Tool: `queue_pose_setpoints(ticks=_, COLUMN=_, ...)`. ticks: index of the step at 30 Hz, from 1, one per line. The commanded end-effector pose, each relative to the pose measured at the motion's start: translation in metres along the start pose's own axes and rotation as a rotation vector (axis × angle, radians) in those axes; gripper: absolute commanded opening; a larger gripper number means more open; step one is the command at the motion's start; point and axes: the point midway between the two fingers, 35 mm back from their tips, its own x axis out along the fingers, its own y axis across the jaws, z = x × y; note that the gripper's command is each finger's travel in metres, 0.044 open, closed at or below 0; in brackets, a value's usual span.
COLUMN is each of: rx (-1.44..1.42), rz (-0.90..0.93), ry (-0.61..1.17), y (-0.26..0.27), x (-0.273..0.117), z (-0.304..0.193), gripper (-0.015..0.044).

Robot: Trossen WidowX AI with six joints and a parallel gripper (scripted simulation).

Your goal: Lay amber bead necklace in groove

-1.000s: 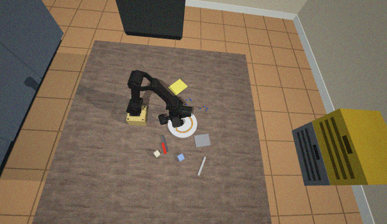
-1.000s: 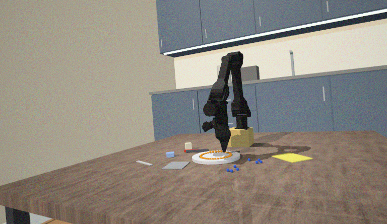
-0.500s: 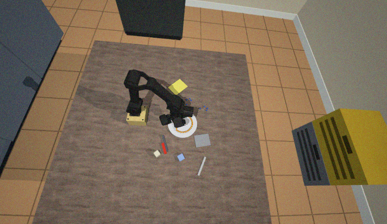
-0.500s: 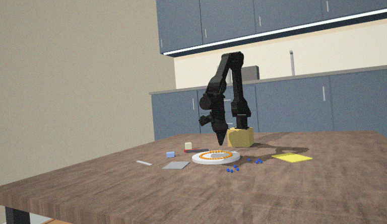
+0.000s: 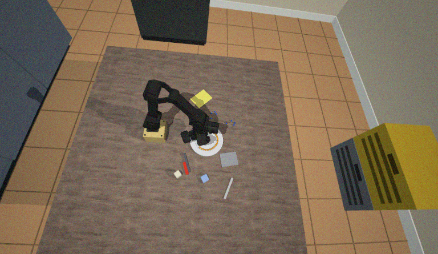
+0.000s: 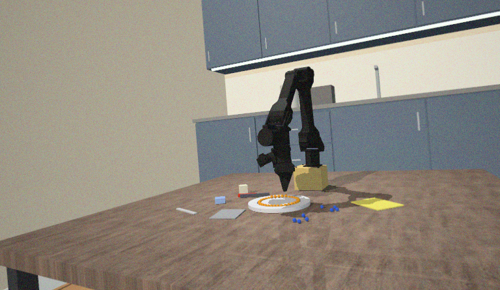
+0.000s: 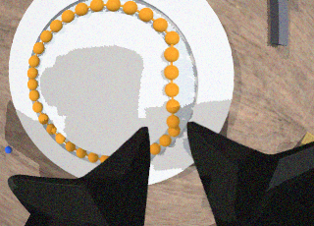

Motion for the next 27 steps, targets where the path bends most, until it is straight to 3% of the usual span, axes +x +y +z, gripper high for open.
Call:
queue_pose_setpoints(ticks=1, rx=-0.001, rz=-0.011, ry=0.008, y=-0.003, x=0.008, z=-0.002, gripper=0.012)
queue_pose_setpoints(ticks=14, rx=-0.002, rz=-0.016, ry=0.012, y=-0.005, x=0.022, z=-0.003, gripper=0.012)
queue_pose_setpoints(ticks=19, rx=-0.002, rz=-0.012, ry=0.008, y=-0.004, x=0.019, z=-0.002, gripper=0.0)
queue_pose_setpoints(ticks=27, rx=-0.002, rz=-0.012, ry=0.008, y=-0.004, x=0.019, z=-0.002, gripper=0.0)
